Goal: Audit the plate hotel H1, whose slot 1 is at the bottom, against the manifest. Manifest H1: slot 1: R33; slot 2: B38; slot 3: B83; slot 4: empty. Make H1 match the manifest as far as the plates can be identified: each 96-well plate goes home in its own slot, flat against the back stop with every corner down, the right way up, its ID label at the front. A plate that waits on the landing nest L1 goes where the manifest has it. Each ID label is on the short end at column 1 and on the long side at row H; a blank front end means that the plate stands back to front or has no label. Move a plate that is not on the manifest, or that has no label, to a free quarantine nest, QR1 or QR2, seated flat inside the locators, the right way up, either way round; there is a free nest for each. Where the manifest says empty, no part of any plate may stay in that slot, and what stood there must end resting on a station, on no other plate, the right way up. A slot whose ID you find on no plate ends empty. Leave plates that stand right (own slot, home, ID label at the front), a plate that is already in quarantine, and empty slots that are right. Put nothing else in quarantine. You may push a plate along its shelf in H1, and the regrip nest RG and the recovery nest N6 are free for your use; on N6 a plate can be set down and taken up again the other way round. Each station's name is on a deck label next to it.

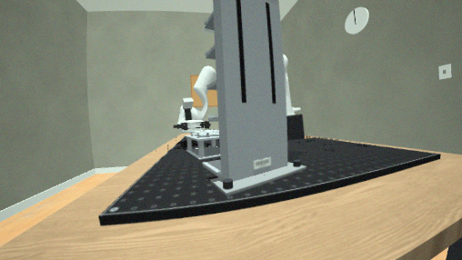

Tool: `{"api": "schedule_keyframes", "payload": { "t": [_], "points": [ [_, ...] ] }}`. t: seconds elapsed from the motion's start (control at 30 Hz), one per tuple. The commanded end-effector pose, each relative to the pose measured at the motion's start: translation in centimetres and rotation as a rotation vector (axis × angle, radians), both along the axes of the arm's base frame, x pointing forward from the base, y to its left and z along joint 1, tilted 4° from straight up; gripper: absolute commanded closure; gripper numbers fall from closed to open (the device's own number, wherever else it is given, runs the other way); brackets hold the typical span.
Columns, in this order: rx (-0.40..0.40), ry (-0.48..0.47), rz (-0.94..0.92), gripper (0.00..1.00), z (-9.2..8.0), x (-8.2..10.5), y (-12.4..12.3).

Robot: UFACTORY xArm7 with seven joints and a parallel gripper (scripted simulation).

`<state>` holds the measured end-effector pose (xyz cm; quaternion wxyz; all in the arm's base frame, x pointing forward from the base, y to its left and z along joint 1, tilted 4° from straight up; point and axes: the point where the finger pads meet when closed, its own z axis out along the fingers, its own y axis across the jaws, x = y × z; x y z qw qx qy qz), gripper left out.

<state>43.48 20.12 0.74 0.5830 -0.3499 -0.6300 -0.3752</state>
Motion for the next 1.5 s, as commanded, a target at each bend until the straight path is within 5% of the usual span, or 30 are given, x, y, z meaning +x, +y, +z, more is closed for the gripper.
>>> {"api": "schedule_keyframes", "payload": {
  "t": [0.0, 1.47],
  "points": [
    [0.0, -0.002, 0.0, 0.0, 0.8, 0.0, 0.0],
    [0.0, -0.002, 0.0, 0.0, 11.4, -1.1, 0.6]
  ]
}}
